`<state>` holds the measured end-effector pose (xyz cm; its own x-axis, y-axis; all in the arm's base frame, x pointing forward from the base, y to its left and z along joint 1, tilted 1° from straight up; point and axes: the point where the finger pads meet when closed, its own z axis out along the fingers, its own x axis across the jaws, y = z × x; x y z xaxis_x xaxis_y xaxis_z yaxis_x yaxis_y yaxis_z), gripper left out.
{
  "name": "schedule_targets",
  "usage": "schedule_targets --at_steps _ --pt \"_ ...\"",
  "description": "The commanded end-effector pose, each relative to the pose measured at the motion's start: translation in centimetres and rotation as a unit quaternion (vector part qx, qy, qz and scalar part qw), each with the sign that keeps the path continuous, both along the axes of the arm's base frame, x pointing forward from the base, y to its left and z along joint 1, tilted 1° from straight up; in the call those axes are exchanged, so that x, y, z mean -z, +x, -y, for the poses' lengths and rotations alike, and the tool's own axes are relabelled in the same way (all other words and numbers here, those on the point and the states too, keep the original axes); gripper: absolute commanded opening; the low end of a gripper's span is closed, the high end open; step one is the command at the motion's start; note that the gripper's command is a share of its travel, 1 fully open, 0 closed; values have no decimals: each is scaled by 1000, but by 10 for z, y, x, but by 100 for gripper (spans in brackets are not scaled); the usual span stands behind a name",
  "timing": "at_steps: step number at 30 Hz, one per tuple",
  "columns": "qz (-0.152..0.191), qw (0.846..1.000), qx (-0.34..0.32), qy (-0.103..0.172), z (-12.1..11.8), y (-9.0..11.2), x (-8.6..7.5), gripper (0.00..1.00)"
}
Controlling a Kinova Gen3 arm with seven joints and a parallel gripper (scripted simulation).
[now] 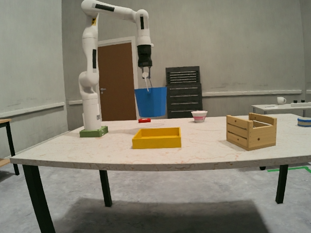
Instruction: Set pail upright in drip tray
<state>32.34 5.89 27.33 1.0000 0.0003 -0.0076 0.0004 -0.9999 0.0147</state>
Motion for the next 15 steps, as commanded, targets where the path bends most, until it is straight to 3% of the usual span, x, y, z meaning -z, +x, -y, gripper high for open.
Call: schedule_targets --at_steps 1,15 --pt "0 1000 0 0 6 2 -1 0" --pt "0 1000 0 0 35 8 -1 0"
